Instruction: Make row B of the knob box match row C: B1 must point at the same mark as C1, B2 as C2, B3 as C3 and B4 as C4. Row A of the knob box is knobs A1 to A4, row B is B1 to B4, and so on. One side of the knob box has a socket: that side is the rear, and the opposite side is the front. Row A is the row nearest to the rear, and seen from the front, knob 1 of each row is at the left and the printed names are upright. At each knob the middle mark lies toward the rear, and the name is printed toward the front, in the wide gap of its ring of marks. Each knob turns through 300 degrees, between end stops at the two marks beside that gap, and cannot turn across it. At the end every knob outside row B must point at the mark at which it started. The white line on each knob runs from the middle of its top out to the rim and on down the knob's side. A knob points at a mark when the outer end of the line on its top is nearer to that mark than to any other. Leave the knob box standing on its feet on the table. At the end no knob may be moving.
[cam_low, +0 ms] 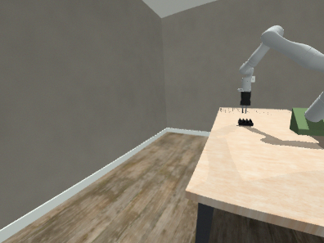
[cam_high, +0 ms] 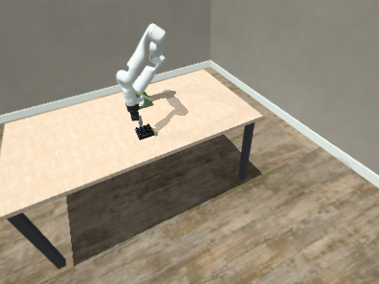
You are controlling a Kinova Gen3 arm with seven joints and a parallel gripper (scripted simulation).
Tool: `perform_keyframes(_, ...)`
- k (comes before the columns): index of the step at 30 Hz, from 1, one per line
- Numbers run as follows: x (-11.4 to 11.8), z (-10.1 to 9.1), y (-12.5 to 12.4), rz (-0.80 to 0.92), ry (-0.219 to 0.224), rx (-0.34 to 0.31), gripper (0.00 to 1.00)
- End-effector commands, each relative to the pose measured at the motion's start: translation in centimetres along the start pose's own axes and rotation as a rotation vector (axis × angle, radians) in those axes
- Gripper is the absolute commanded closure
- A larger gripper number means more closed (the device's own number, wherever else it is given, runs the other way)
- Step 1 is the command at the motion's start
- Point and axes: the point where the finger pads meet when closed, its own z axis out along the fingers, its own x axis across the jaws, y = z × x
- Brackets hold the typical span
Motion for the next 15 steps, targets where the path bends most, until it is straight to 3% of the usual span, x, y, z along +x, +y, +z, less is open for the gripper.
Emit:
perform_keyframes(1,0.05,-0.09,0.03,0.0,0.002,-0.001,0.54)
perform_keyframes(15,0.05,0.76,0.03,-0.001,0.001,0.0,0.54)
